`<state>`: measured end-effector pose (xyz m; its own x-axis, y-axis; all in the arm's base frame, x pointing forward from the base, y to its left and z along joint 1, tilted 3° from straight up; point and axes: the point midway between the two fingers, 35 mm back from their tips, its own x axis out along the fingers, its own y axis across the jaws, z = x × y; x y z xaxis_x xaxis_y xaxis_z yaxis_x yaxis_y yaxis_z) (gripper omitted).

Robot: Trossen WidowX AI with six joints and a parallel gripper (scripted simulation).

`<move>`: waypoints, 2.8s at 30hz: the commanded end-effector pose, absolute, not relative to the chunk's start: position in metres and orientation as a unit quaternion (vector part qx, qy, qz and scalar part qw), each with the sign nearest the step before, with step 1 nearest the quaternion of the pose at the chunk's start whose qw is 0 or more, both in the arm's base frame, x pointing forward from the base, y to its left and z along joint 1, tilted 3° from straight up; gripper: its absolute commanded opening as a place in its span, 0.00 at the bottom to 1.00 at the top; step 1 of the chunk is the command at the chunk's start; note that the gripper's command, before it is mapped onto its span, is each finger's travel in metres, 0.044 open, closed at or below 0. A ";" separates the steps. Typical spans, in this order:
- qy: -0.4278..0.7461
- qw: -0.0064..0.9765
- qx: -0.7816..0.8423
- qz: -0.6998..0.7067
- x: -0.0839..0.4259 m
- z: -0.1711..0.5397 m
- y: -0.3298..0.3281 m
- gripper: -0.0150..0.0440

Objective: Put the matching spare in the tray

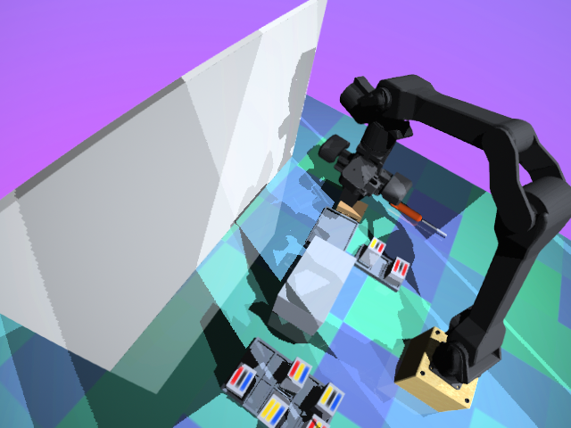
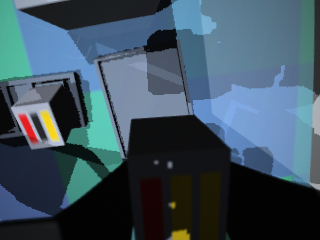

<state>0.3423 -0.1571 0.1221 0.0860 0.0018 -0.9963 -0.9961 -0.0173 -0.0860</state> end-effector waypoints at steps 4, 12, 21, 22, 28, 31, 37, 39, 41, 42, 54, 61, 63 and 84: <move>0.470 0.517 -0.526 0.485 0.344 0.114 -0.157 0.25; 0.470 0.517 -0.526 0.485 0.347 0.105 -0.158 0.25; 0.470 0.517 -0.526 0.485 0.349 0.095 -0.158 0.25; 0.470 0.517 -0.526 0.485 0.349 0.094 -0.158 0.25; 0.470 0.517 -0.526 0.485 0.350 0.087 -0.158 0.25; 0.470 0.517 -0.526 0.485 0.351 0.084 -0.159 0.25; 0.470 0.517 -0.526 0.485 0.352 0.077 -0.159 0.25; 0.470 0.517 -0.526 0.485 0.352 0.075 -0.159 0.25; 0.470 0.517 -0.526 0.485 0.352 0.072 -0.159 0.25; 0.470 0.517 -0.526 0.485 0.352 0.071 -0.159 0.25; 0.470 0.517 -0.526 0.485 0.354 0.058 -0.159 0.25; 0.470 0.517 -0.526 0.485 0.354 0.050 -0.159 0.25; 0.470 0.517 -0.526 0.485 0.354 0.048 -0.158 0.25; 0.470 0.517 -0.526 0.485 0.355 0.024 -0.157 0.25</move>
